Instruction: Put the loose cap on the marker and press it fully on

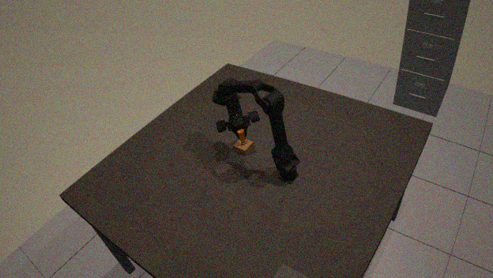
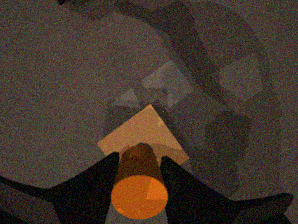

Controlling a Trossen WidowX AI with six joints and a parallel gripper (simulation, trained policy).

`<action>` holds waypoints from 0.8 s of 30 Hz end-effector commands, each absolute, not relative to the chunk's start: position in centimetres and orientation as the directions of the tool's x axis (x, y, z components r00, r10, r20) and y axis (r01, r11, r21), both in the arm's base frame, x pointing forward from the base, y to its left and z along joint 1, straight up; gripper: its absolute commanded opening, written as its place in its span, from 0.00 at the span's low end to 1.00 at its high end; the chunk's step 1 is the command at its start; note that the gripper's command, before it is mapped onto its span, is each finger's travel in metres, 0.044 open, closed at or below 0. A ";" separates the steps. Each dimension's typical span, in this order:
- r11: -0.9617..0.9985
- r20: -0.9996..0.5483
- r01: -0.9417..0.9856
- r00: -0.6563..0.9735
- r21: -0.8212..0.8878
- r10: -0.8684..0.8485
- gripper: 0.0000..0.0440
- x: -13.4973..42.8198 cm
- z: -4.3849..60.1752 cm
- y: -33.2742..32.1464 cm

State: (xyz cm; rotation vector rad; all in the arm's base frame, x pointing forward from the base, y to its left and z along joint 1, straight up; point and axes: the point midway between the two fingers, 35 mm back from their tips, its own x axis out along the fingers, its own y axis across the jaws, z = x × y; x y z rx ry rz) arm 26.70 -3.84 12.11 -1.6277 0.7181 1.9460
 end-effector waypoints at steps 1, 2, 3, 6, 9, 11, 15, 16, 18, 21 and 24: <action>-0.747 -0.982 -0.660 -0.179 0.080 0.052 0.01 26.3 11.0 -3.7; -0.749 -0.982 -0.657 -0.179 0.080 0.052 0.01 26.3 10.7 -3.7; -0.752 -0.982 -0.654 -0.179 0.079 0.052 0.01 26.3 10.5 -3.7; -0.761 -0.983 -0.644 -0.177 0.077 0.050 0.02 26.2 9.9 -3.8; -0.770 -0.984 -0.633 -0.173 0.076 0.046 0.02 26.2 9.5 -3.9; -0.776 -0.984 -0.626 -0.171 0.075 0.042 0.03 26.2 9.1 -3.9; -0.785 -0.984 -0.614 -0.175 0.081 0.035 0.09 26.0 8.4 -4.0; -0.787 -0.982 -0.612 -0.184 0.082 0.040 0.10 25.7 8.3 -3.9; -0.792 -0.983 -0.605 -0.178 0.081 0.036 0.11 25.7 8.2 -4.0; -0.800 -0.985 -0.595 -0.170 0.079 0.029 0.12 25.7 8.1 -4.2; -0.807 -0.986 -0.586 -0.164 0.079 0.022 0.13 25.8 8.0 -4.4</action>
